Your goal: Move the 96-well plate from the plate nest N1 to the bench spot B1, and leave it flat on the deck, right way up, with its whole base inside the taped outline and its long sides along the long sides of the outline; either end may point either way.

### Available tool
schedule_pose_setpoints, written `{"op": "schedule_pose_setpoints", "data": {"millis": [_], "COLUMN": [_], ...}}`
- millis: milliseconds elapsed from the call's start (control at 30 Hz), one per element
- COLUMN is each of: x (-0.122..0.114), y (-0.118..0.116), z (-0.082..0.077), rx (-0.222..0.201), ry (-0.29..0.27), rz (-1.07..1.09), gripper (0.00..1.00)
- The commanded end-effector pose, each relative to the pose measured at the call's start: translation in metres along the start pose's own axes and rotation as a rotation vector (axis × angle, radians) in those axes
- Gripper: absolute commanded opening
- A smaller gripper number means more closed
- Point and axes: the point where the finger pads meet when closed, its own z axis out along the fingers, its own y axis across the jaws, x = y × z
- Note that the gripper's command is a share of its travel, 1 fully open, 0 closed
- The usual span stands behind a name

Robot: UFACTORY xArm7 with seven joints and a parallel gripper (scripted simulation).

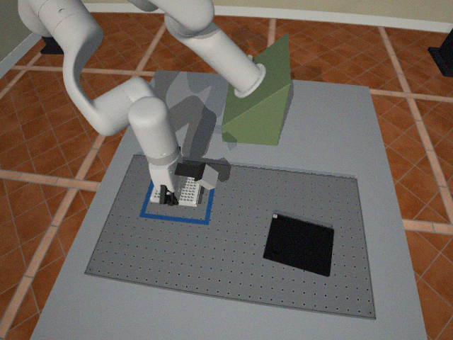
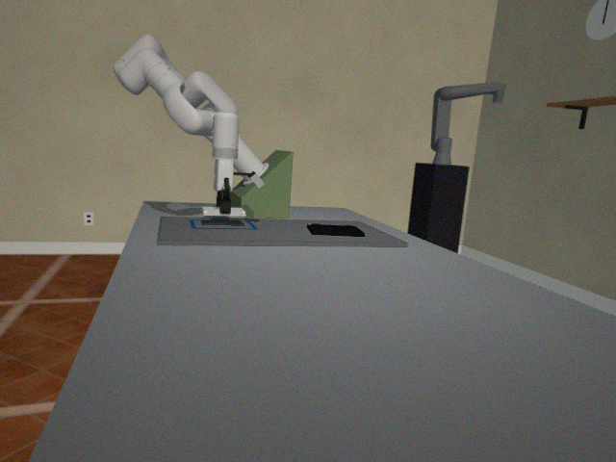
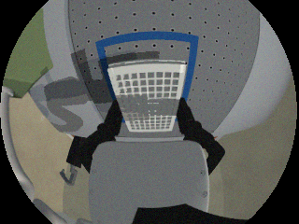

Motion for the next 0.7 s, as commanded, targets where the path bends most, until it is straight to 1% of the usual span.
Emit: {"op": "schedule_pose_setpoints", "data": {"millis": [0,267,667], "x": [0.000,0.000,0.000], "y": [0.002,0.002,0.002], "z": [0.007,0.021,0.021], "rx": [-0.004,-0.004,-0.004], "ry": [-0.001,-0.001,-0.001], "rz": [0.000,0.000,0.000], "gripper": [0.00,0.00,0.00]}}
